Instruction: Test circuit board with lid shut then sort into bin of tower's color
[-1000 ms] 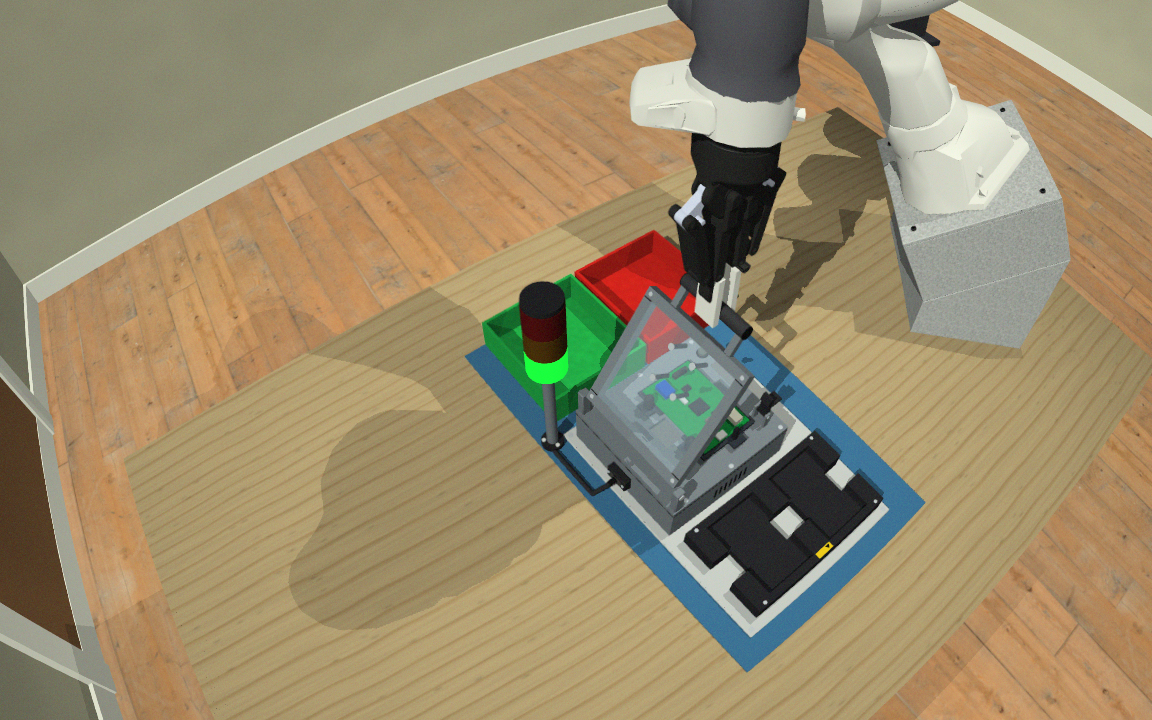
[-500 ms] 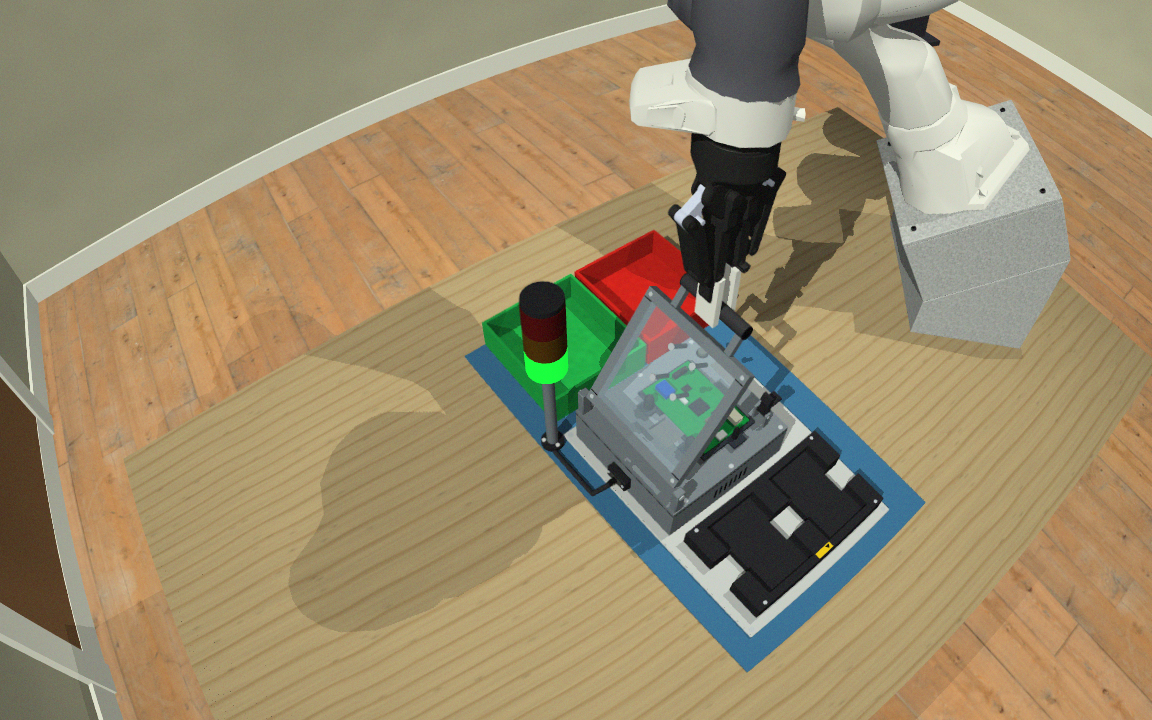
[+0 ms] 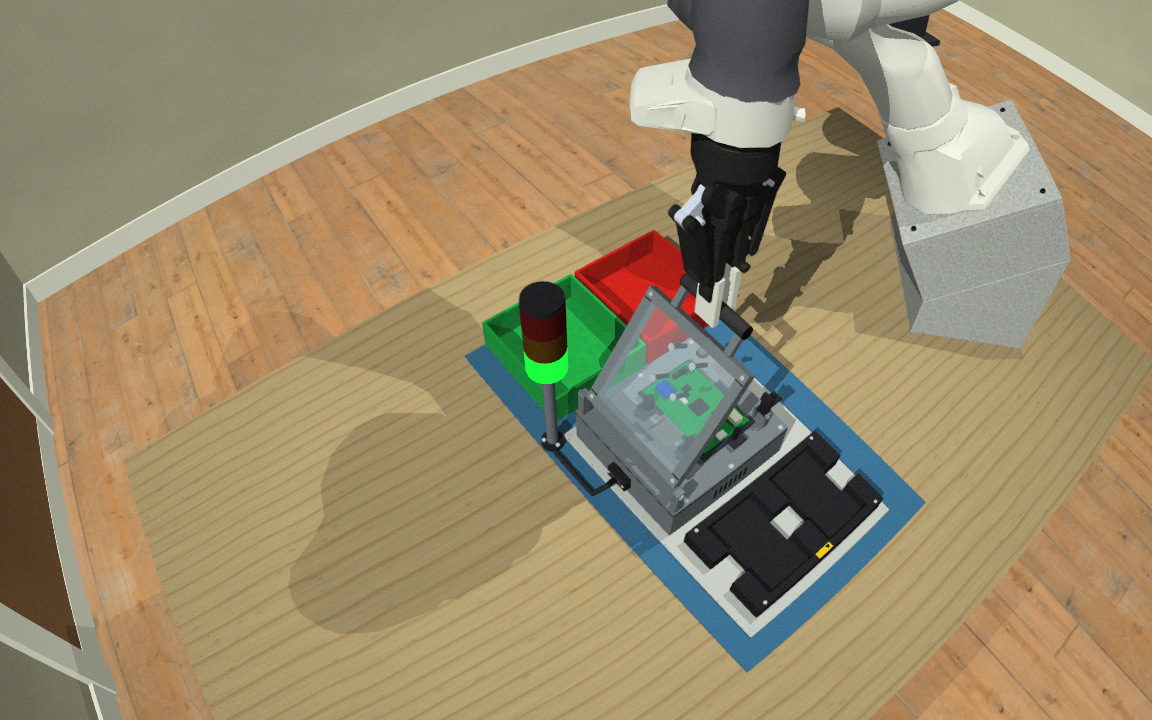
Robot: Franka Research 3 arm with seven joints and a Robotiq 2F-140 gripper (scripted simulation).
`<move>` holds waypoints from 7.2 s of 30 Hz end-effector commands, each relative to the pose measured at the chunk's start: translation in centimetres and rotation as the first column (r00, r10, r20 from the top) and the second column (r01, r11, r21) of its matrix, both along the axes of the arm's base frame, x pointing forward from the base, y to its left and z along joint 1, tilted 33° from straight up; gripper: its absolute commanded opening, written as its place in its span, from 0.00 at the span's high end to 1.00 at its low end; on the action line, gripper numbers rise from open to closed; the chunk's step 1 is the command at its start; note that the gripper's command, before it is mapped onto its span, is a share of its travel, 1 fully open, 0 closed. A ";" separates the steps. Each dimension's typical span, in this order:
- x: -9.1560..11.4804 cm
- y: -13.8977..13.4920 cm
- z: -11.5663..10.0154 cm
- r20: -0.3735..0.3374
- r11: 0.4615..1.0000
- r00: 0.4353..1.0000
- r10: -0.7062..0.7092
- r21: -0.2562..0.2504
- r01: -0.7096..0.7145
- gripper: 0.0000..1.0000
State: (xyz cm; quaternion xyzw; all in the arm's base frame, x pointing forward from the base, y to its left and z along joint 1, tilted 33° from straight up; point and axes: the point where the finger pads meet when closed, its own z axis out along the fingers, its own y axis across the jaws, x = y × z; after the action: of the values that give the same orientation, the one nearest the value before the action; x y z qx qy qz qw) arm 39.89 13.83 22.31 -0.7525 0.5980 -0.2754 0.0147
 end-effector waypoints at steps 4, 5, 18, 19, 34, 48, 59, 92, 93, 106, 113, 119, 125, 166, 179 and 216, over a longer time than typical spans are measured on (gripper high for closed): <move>0.7 0.7 1.1 0.022 1.000 1.000 0.015 0.011 -0.016 1.00; 0.7 0.7 1.1 0.022 1.000 1.000 0.015 0.011 -0.016 1.00; 0.7 0.7 1.1 0.022 1.000 1.000 0.015 0.011 -0.016 1.00; 0.7 0.7 1.1 0.022 1.000 1.000 0.015 0.011 -0.016 1.00; 0.7 0.7 1.1 0.022 1.000 1.000 0.015 0.011 -0.016 1.00; 0.7 0.7 1.1 0.022 1.000 1.000 0.015 0.011 -0.016 1.00; 0.7 0.7 1.1 0.022 1.000 1.000 0.015 0.011 -0.016 0.84; 0.7 0.7 1.1 0.022 1.000 1.000 0.015 0.011 -0.016 0.84; 0.7 0.7 1.1 0.022 1.000 1.000 0.015 0.011 -0.016 0.84; 0.7 0.7 1.1 0.022 1.000 1.000 0.015 0.011 -0.016 0.84; 0.7 0.7 1.1 0.022 1.000 1.000 0.015 0.011 -0.016 0.84; 0.7 0.7 1.1 0.022 1.000 1.000 0.015 0.011 -0.016 0.84; 0.7 0.6 1.1 0.022 1.000 1.000 0.015 0.011 -0.016 0.84; 0.5 0.5 0.6 0.022 1.000 1.000 0.015 0.011 -0.016 0.84; 0.4 0.3 0.3 0.022 1.000 1.000 0.015 0.011 -0.016 0.84; 0.3 0.2 0.2 0.022 1.000 1.000 0.015 0.011 -0.016 1.00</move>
State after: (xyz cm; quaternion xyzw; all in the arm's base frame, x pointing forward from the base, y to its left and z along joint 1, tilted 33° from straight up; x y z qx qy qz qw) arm 40.08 13.98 22.38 -0.7551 0.5927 -0.2792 0.0245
